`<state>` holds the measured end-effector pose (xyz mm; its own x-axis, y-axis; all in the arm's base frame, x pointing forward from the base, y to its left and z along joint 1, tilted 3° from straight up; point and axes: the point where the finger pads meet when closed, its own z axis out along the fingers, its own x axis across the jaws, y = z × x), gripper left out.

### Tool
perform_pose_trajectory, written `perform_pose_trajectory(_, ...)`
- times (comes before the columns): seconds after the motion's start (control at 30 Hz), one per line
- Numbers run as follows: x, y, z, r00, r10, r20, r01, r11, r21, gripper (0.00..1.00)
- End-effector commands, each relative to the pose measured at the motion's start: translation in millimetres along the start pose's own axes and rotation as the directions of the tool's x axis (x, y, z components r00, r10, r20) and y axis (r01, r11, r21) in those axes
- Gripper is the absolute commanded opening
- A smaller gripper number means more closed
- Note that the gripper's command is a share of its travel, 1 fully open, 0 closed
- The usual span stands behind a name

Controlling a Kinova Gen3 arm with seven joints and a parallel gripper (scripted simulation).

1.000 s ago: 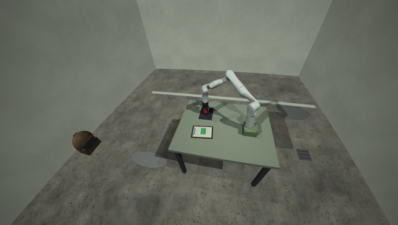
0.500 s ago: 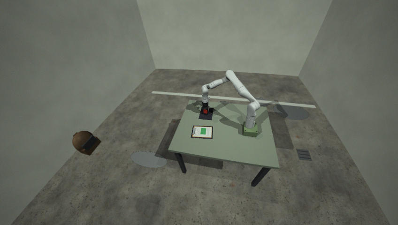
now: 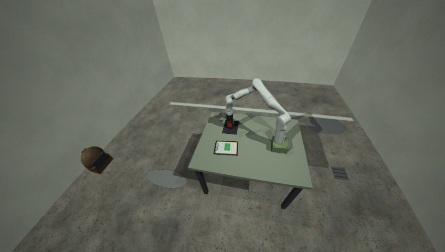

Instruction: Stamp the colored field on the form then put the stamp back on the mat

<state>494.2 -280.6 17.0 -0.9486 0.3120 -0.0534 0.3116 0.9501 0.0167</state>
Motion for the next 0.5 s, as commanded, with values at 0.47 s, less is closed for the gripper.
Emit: perform_pose_trajectory(0.47, -0.7, -0.1, -1.1, 1.000, 0.000, 0.002, 0.000, 1.000, 0.001, 0.61)
